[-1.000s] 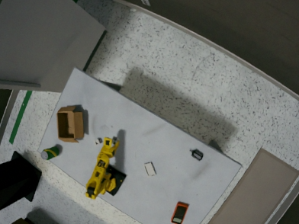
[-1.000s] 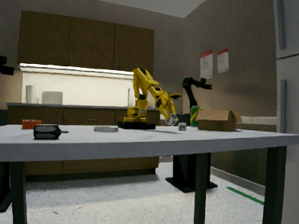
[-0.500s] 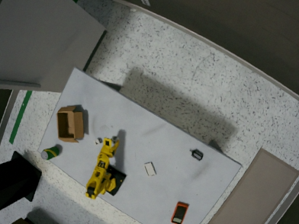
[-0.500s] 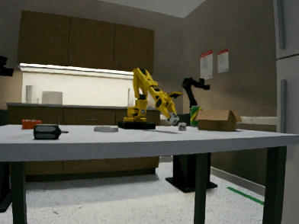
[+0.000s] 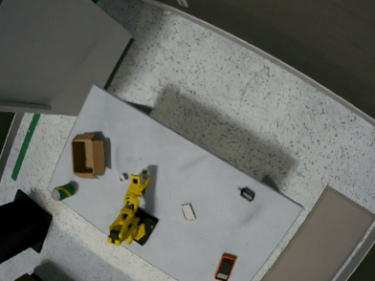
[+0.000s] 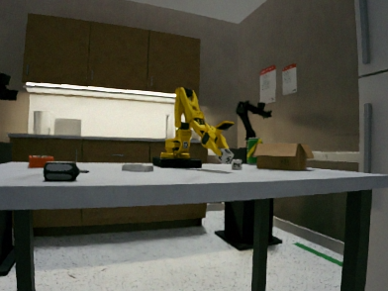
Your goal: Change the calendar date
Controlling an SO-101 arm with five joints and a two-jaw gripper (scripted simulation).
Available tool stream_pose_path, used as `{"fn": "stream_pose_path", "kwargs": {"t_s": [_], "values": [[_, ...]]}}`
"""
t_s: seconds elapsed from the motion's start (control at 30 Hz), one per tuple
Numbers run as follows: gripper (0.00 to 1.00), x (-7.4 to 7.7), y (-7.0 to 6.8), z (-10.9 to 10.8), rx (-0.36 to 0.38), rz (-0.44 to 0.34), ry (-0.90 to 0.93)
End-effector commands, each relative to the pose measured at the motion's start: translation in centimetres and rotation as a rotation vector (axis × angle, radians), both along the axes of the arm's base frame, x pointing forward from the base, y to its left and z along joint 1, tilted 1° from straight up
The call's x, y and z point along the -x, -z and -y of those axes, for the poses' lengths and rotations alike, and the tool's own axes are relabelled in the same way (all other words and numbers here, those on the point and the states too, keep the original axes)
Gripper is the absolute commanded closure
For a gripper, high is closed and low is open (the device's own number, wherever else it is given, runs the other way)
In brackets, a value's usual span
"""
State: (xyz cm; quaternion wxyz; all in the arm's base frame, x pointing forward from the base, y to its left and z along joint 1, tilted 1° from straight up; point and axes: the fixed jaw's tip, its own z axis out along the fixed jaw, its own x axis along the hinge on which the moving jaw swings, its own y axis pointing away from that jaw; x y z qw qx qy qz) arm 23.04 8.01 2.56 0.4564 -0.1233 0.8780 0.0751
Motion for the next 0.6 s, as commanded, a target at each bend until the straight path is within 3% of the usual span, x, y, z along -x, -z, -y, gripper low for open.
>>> {"fn": "stream_pose_path", "kwargs": {"t_s": [0.0, 0.13, 0.57], "values": [[1.00, 0.14, 0.29, 0.22, -0.027, 0.065, 0.011], [1.00, 0.28, 0.13, 0.28, -0.044, 0.119, 0.012], [1.00, 0.63, -0.29, 0.42, -0.067, 0.196, 0.013]]}}
